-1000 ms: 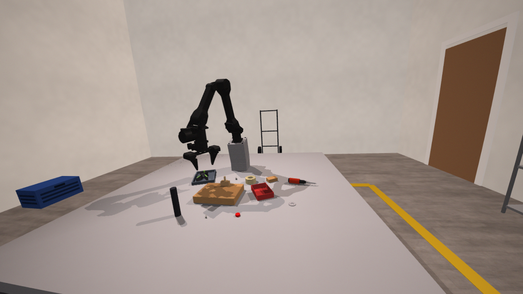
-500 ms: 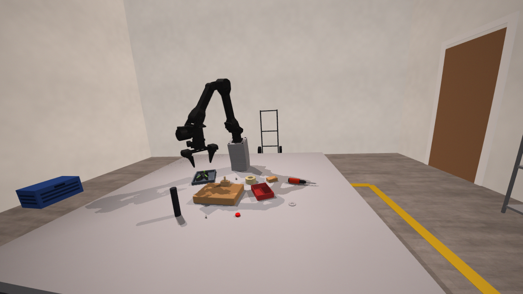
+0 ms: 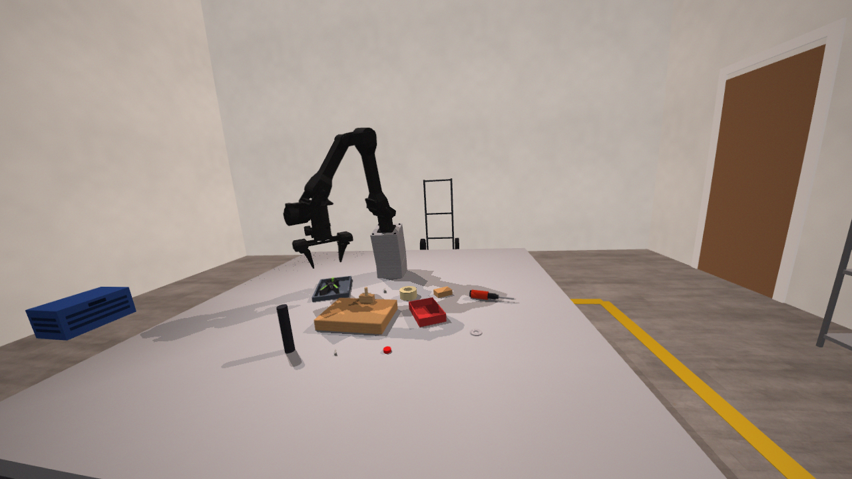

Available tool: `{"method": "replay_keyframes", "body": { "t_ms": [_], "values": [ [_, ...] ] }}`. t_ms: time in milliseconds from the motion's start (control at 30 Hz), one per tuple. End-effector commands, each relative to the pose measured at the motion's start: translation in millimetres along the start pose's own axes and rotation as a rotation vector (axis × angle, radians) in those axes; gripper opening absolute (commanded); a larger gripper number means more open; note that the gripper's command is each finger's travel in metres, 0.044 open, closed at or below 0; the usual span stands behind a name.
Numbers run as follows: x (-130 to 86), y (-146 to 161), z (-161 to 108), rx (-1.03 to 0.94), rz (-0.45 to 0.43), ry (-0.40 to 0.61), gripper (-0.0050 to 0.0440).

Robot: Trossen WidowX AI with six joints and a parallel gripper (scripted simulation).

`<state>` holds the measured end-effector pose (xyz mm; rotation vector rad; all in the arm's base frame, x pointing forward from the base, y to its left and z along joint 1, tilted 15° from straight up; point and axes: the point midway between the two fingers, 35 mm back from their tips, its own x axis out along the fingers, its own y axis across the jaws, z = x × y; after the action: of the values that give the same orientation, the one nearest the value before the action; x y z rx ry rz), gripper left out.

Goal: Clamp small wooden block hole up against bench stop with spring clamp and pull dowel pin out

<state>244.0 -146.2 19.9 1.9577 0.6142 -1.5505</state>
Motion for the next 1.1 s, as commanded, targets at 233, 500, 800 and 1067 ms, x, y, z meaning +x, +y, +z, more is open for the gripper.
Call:
{"method": "replay_keyframes", "body": {
  "t_ms": [233,500,800,1067],
  "values": [
    [-6,-3,19,0.097,0.006,0.008,0.044],
    [-9,-5,35,0.182,0.009,0.013,0.044],
    [-12,-8,48,0.256,0.013,0.018,0.044],
    [-16,-12,63,0.34,0.018,0.024,0.044]
  ]
}}
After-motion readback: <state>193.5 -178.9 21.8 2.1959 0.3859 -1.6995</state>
